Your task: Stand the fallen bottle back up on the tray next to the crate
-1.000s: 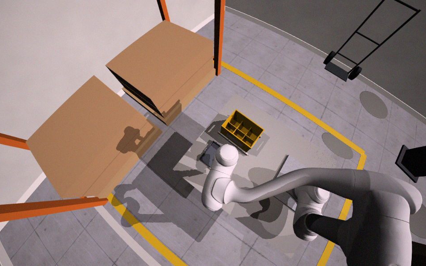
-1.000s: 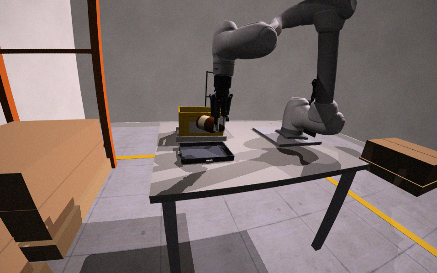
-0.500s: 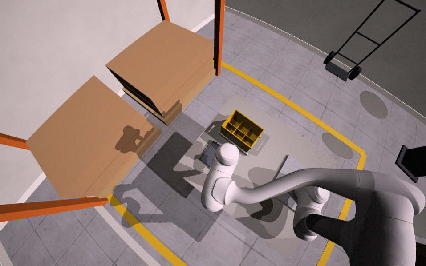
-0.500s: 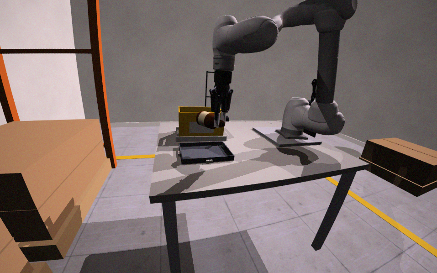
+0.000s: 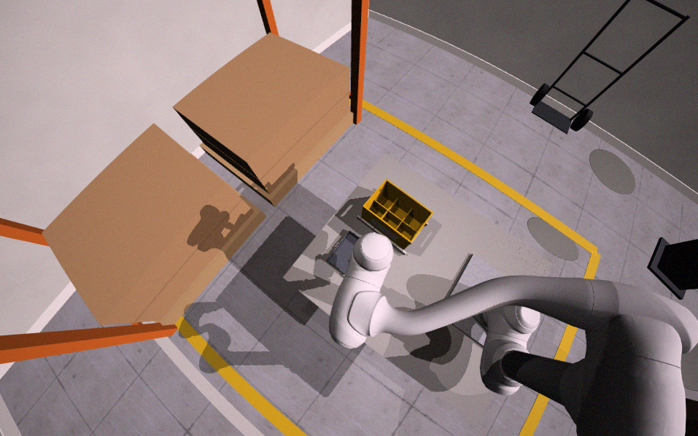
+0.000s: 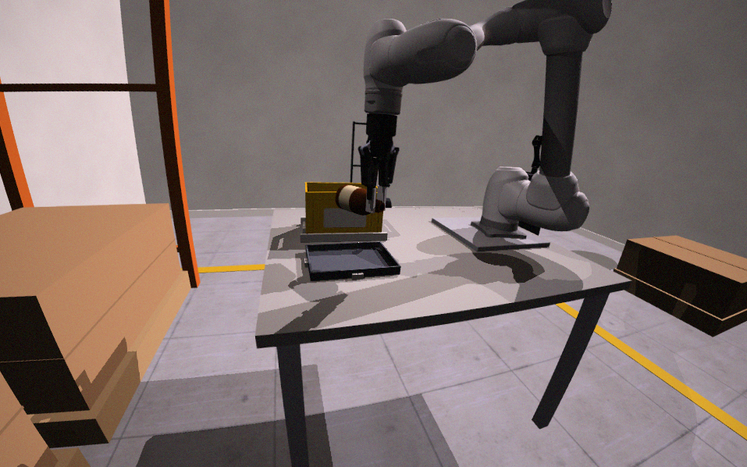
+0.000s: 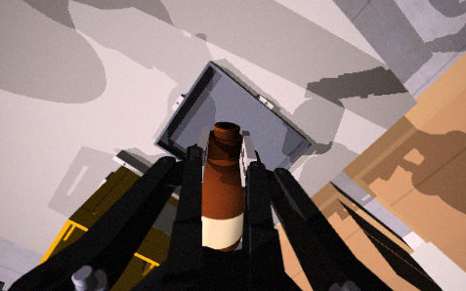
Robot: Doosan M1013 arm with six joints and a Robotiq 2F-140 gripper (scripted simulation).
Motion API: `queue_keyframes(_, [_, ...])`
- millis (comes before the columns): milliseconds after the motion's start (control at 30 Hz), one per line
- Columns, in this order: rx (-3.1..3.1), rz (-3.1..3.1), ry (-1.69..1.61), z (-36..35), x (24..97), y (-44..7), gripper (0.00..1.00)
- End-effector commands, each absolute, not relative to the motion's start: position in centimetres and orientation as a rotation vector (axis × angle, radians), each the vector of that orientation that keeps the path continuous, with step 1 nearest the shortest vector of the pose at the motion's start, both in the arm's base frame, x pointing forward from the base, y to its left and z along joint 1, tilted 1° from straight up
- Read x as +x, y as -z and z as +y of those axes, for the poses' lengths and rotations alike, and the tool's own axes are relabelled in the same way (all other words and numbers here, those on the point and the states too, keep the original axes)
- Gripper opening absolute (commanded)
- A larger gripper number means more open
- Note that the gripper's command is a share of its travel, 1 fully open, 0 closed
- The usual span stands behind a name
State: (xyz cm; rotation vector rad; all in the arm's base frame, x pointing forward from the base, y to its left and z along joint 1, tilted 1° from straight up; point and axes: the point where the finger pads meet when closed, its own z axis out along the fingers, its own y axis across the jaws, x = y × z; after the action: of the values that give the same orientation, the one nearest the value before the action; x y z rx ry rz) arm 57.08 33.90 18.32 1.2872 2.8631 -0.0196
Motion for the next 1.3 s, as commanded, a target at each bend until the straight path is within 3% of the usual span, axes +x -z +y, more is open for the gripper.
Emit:
queue_keyframes(0, [1.287,2.863,0.019,33.9,57.1,-18.6,0.10])
queue_keyframes(1267, [1.287,2.863,0.019,33.9,57.1,-19.6,0.10])
